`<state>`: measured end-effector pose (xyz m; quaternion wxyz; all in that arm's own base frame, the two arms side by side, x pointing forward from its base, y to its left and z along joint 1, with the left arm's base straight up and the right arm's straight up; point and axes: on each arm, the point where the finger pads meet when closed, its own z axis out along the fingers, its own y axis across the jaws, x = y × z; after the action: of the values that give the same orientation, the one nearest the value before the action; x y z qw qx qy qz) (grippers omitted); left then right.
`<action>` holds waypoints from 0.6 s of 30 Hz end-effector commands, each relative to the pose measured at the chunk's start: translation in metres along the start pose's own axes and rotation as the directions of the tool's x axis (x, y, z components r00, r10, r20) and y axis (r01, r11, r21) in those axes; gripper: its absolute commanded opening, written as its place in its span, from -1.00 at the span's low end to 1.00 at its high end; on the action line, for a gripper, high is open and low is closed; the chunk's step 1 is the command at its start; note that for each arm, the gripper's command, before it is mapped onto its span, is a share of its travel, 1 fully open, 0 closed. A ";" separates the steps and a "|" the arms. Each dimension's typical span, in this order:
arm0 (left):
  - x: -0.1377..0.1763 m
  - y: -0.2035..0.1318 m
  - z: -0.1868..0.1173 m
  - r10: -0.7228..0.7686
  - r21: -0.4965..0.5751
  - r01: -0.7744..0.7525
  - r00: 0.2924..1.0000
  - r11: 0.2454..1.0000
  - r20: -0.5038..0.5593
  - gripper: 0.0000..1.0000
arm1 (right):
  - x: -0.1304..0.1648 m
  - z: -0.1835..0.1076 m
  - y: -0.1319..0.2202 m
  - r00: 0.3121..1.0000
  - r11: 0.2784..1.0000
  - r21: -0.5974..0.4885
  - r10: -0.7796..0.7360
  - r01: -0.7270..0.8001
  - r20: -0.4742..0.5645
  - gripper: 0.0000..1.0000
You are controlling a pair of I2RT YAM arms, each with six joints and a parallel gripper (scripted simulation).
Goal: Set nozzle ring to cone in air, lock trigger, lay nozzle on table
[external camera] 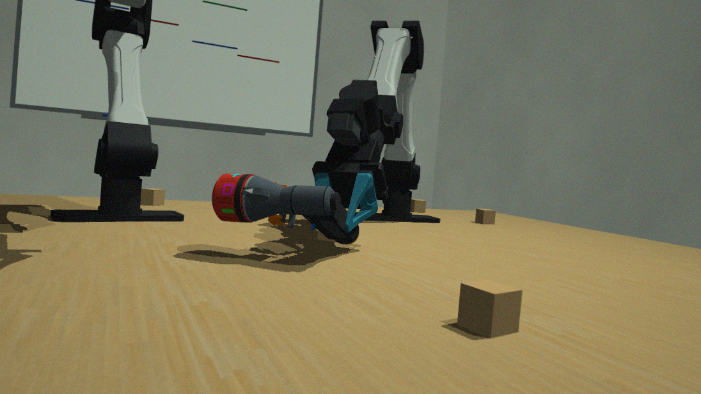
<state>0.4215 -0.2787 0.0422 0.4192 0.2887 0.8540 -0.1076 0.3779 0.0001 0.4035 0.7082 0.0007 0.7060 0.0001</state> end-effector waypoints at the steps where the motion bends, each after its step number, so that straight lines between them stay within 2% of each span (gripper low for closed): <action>1: -0.058 0.015 -0.005 -0.023 -0.052 0.039 0.958 0.998 0.288 -0.28 | 0.001 -0.001 0.003 1.000 1.000 -0.009 -0.006 0.006 0.006 -0.26; 2: -0.060 0.005 -0.006 -0.015 -0.041 0.029 0.952 0.999 0.307 -0.28 | 0.001 -0.001 0.003 1.000 1.000 -0.009 -0.006 0.006 0.006 -0.26; 4: -0.063 0.022 -0.012 -0.024 -0.071 0.051 0.942 0.996 0.335 -0.28 | 0.001 -0.001 0.003 1.000 1.000 -0.009 -0.006 0.006 0.006 -0.26; 10: -0.055 0.031 -0.031 -0.031 -0.112 0.086 0.906 0.990 0.422 -0.28 | 0.001 -0.001 0.003 1.000 1.000 -0.009 -0.006 0.006 0.006 -0.26; 11: -0.004 0.012 -0.002 -0.029 -0.070 0.045 0.978 0.997 0.205 -0.28 | 0.001 -0.001 0.003 1.000 1.000 -0.009 -0.006 0.006 0.006 -0.26; 13: -0.023 0.013 -0.007 -0.028 -0.069 0.047 0.968 0.997 0.250 -0.28 | 0.001 -0.001 0.003 1.000 1.000 -0.009 -0.006 0.006 0.006 -0.26; 14: -0.028 0.029 -0.015 -0.035 -0.108 0.078 0.933 0.991 0.359 -0.28 | 0.001 -0.001 0.003 1.000 1.000 -0.009 -0.006 0.006 0.006 -0.26; 16: -0.028 0.029 -0.015 -0.035 -0.108 0.078 0.933 0.991 0.359 -0.28 | 0.001 -0.001 0.003 1.000 1.000 -0.009 -0.006 0.006 0.006 -0.26; 17: -0.040 0.029 -0.019 -0.033 -0.110 0.084 0.916 0.990 0.400 -0.28 | 0.001 -0.001 0.003 1.000 1.000 -0.009 -0.006 0.006 0.006 -0.26; 18: -0.038 0.033 -0.022 -0.035 -0.121 0.094 0.908 0.988 0.417 -0.28 | 0.001 -0.001 0.003 1.000 1.000 -0.009 -0.006 0.006 0.006 -0.26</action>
<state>0.4228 -0.2551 0.0396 0.5124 0.2421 0.8178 -0.1003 0.3779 0.0001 0.4035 0.7082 0.0007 0.7060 0.0001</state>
